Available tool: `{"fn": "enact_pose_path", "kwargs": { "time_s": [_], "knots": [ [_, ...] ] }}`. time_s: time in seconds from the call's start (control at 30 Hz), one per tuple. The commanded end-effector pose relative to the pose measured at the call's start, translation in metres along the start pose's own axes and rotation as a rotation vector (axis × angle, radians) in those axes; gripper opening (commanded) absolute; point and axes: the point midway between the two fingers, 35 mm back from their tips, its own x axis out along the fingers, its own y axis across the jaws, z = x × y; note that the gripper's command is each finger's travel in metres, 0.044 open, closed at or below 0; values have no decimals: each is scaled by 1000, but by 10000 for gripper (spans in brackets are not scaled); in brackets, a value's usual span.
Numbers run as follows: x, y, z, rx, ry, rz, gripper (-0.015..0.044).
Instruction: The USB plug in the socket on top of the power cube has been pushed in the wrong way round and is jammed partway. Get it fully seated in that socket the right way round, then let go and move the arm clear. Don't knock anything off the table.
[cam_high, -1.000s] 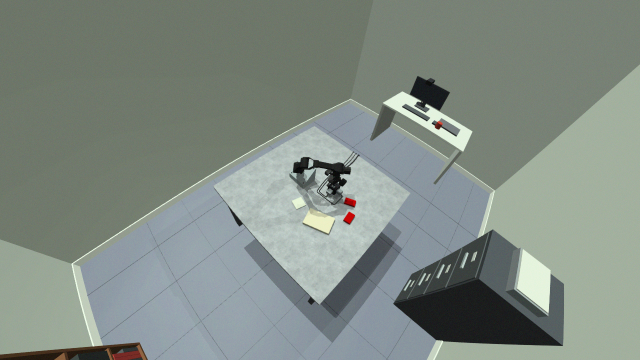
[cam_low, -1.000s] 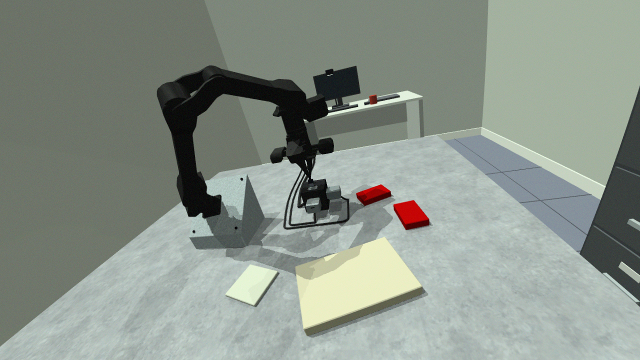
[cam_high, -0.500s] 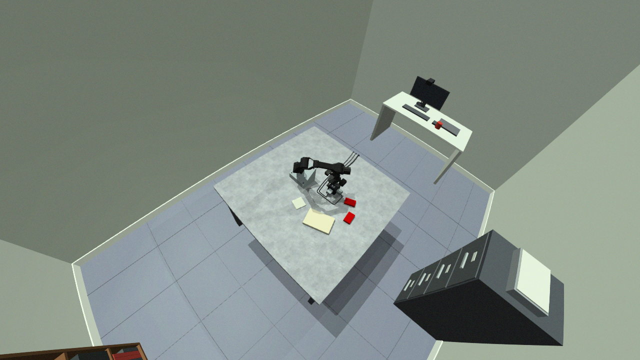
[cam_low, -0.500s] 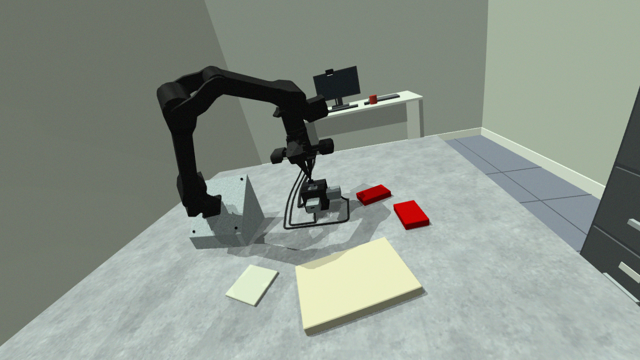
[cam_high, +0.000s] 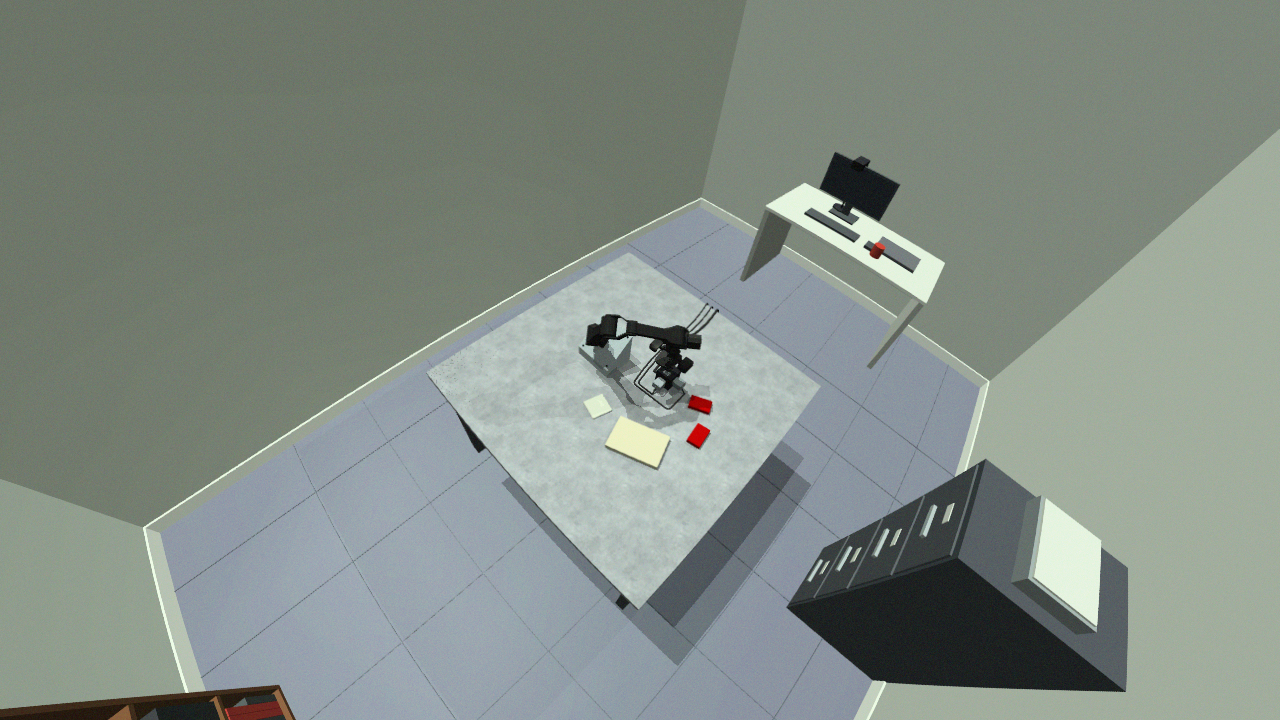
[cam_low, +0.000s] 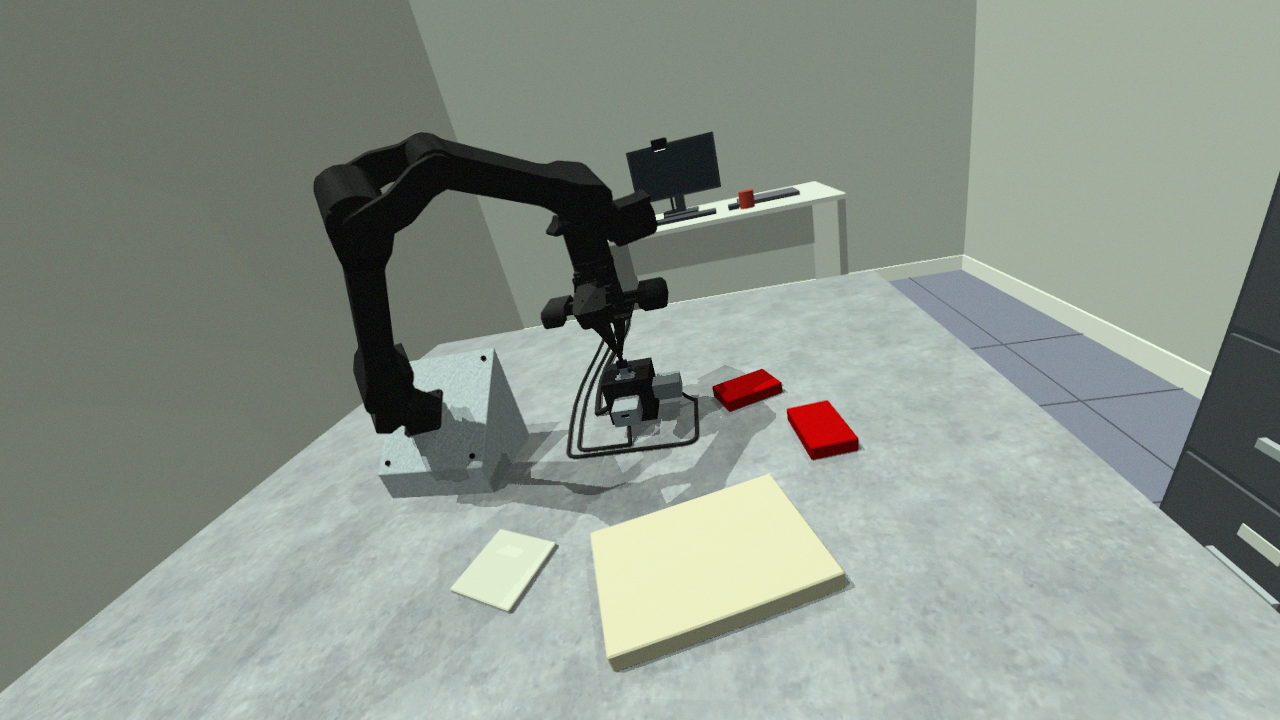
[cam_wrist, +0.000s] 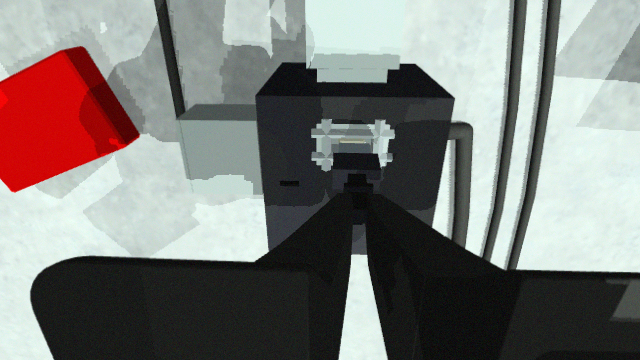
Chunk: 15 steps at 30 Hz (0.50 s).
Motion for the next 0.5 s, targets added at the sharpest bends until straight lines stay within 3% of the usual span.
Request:
{"fn": "enact_pose_path", "kwargs": {
  "time_s": [0.0,0.47],
  "knots": [
    [0,0,0,-2,5,2,0],
    [2,0,0,-2,5,2,0]
  ]
}}
